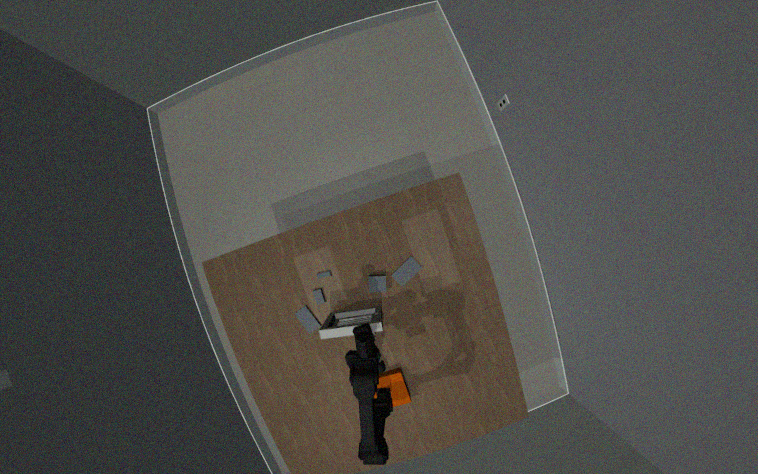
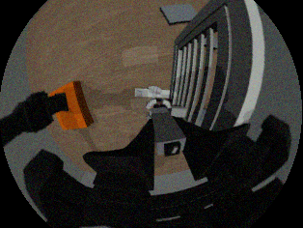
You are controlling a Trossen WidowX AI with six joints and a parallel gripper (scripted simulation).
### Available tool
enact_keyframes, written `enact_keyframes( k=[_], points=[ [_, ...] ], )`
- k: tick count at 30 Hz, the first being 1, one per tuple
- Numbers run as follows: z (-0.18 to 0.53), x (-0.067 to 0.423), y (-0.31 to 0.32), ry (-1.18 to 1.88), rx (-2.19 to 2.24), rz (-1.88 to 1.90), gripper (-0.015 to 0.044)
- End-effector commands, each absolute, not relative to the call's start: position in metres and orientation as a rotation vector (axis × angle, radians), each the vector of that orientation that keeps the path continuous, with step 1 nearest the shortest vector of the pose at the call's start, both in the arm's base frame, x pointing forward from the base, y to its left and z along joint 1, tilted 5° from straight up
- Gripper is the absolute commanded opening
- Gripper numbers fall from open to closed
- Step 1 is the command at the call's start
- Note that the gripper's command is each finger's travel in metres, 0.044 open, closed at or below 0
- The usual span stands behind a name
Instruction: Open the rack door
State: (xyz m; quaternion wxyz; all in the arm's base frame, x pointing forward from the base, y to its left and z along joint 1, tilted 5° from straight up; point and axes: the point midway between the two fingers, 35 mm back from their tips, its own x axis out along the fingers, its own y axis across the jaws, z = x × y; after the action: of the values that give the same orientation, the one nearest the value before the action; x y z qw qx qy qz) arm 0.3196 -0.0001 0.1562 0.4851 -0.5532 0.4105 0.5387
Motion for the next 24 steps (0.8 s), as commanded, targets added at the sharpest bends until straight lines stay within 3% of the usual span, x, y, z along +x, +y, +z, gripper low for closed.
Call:
enact_keyframes(
  k=[1,10,24],
  points=[
    [0.1559,0.3198,0.0003,0.997,-1.345,1.313,0.0079],
    [0.1559,0.3198,0.0003,0.997,-1.345,1.313,0.0020],
    [0.1554,0.3109,0.0035,1.105,-1.181,1.171,0.0020]
  ],
)
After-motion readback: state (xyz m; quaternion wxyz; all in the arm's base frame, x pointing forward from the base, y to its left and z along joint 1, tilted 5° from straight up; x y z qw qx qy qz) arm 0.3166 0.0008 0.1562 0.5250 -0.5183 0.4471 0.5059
